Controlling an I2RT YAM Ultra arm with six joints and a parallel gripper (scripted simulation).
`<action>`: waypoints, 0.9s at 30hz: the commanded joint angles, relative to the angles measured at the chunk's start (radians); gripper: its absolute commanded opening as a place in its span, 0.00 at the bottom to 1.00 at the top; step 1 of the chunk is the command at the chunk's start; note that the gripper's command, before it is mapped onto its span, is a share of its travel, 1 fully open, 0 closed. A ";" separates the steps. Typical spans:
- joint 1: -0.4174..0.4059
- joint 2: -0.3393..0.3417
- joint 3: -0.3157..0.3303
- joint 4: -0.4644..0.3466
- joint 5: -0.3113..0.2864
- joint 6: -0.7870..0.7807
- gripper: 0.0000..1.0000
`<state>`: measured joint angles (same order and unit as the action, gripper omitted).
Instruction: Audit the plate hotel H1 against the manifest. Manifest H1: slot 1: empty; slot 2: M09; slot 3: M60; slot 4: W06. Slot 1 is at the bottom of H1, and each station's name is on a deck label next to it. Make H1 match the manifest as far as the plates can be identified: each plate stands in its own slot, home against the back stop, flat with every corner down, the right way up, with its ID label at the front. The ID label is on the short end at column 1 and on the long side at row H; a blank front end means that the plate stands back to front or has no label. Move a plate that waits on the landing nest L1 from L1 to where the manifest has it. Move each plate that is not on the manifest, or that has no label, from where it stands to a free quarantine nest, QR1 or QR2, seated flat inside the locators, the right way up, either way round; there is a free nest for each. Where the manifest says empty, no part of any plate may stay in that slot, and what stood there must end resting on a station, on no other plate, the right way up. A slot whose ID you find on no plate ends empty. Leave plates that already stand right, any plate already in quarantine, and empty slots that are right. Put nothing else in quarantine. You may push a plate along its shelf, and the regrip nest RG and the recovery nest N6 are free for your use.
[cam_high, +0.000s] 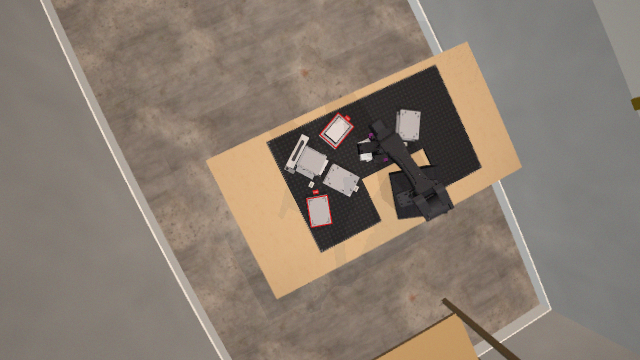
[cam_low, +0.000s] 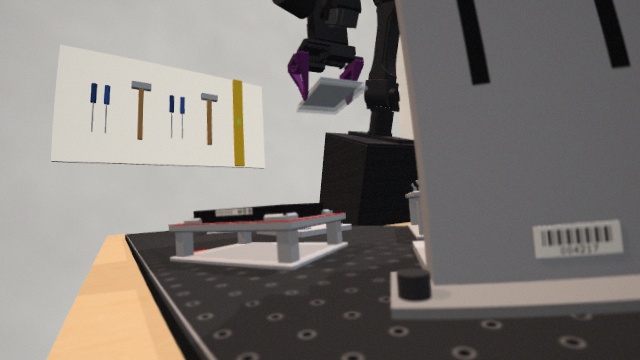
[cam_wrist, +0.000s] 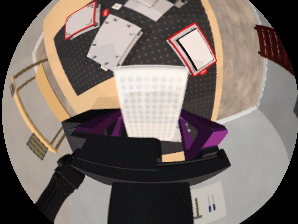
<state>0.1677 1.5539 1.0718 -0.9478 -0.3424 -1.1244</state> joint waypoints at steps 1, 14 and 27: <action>-0.035 0.002 0.003 0.003 -0.015 -0.106 0.86; -0.160 0.038 -0.012 0.007 -0.029 -0.402 0.86; -0.283 0.082 -0.020 0.010 -0.037 -0.607 0.86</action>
<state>-0.0902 1.6367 1.0485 -0.9390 -0.3717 -1.6772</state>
